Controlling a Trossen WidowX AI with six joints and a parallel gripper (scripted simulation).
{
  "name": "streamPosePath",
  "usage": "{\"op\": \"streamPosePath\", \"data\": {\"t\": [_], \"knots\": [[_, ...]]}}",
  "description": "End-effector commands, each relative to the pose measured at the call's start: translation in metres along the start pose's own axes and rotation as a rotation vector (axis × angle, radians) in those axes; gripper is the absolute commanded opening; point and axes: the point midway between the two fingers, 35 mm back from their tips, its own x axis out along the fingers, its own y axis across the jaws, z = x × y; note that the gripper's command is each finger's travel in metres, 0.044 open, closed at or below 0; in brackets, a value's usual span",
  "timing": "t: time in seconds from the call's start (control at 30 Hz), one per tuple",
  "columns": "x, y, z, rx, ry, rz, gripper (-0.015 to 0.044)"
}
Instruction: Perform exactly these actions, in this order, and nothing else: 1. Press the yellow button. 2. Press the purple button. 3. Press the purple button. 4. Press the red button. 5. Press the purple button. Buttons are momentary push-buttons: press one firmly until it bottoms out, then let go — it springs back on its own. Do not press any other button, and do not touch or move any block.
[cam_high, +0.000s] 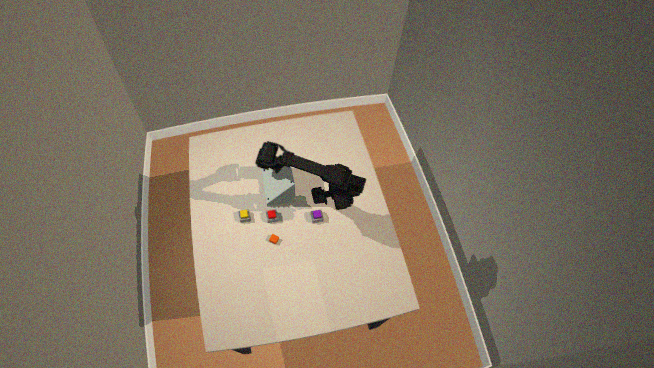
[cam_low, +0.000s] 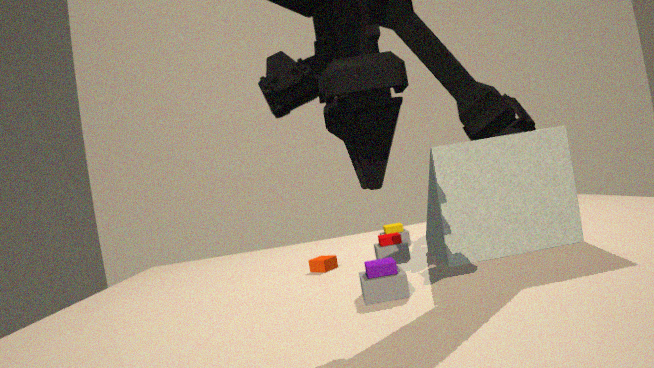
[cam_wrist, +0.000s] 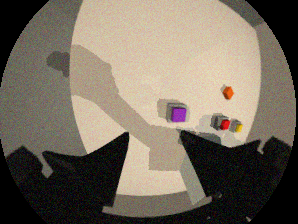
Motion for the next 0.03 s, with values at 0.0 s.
{"op": "streamPosePath", "data": {"t": [0.0], "knots": [[-0.0047, 0.0063, -0.0005, 0.008, 0.008, -0.001, 0.04]]}}
